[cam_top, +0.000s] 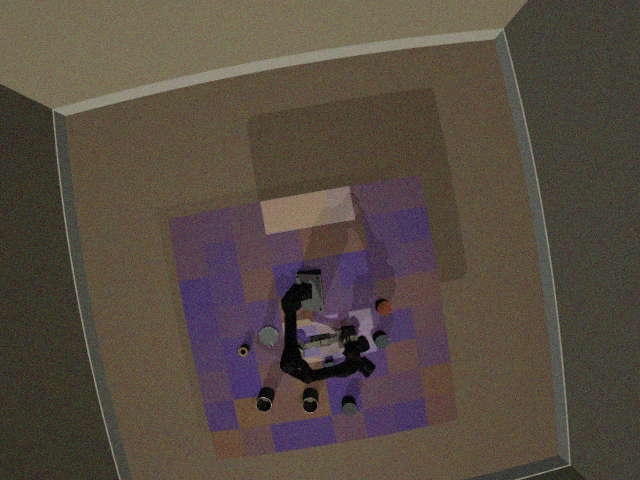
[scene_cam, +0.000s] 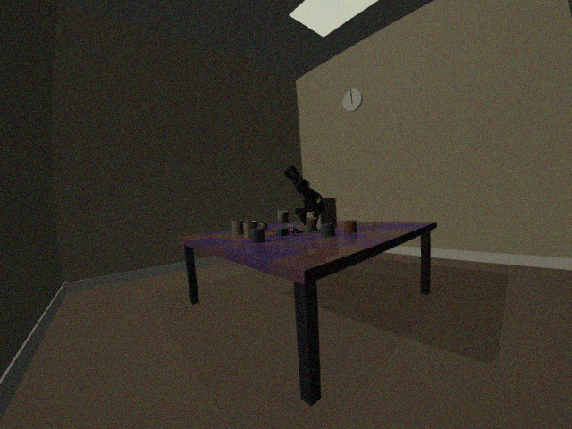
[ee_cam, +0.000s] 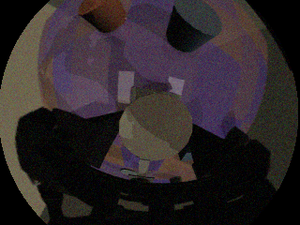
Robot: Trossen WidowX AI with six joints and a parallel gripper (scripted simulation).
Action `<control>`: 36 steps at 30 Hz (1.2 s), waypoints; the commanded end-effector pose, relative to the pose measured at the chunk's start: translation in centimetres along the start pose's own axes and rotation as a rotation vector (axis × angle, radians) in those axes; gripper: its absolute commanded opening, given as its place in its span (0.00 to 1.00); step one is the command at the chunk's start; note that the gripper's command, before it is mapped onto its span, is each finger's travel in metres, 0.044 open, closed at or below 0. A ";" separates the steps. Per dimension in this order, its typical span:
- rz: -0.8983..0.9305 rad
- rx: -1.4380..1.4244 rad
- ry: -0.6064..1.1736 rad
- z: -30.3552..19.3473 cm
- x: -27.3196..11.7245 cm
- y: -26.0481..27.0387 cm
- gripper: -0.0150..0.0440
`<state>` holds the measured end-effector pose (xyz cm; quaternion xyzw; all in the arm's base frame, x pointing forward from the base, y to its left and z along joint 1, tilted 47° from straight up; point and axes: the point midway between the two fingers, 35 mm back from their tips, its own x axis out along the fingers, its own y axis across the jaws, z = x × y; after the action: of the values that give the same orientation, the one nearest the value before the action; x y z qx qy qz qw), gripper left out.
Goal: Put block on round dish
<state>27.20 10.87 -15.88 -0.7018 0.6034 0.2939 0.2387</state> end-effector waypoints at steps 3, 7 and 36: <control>0.005 -0.008 0.007 -0.1 0.5 0.3 0.90; 0.005 -0.008 0.007 -0.1 0.5 0.3 0.85; 0.004 -0.009 0.003 0.2 -1.8 -0.1 0.25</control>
<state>26.93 11.73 -15.00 -0.7025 0.6054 0.2965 0.2282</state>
